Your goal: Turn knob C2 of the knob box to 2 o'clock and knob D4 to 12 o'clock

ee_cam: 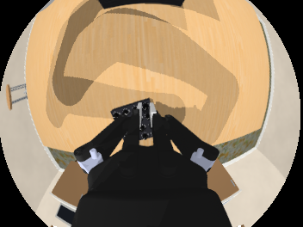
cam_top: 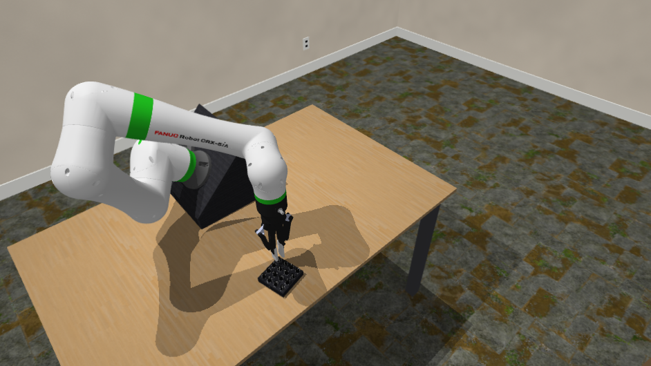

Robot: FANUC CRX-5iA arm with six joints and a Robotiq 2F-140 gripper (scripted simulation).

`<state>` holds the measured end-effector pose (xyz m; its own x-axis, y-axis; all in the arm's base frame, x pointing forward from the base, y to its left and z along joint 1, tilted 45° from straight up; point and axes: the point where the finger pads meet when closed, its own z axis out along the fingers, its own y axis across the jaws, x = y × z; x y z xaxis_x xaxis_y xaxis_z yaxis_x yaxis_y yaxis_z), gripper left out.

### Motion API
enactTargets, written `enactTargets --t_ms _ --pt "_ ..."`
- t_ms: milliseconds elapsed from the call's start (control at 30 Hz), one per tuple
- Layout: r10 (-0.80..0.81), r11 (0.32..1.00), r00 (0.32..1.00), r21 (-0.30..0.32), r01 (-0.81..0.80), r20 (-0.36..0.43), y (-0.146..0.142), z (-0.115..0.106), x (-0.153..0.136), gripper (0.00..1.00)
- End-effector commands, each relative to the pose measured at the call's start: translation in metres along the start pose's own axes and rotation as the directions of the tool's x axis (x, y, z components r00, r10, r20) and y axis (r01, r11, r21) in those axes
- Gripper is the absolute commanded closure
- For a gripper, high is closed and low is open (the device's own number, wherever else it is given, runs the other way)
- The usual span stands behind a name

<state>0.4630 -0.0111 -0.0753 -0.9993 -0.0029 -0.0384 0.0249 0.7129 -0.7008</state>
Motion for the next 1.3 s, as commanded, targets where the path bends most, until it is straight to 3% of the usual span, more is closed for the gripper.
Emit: enactTargets --t_ms 0,1267 --pt "0.000 1.000 1.000 0.000 0.000 0.000 0.000 0.000 0.000 0.88" --pt "0.000 1.000 1.000 0.000 0.000 0.000 0.000 0.014 0.000 0.88"
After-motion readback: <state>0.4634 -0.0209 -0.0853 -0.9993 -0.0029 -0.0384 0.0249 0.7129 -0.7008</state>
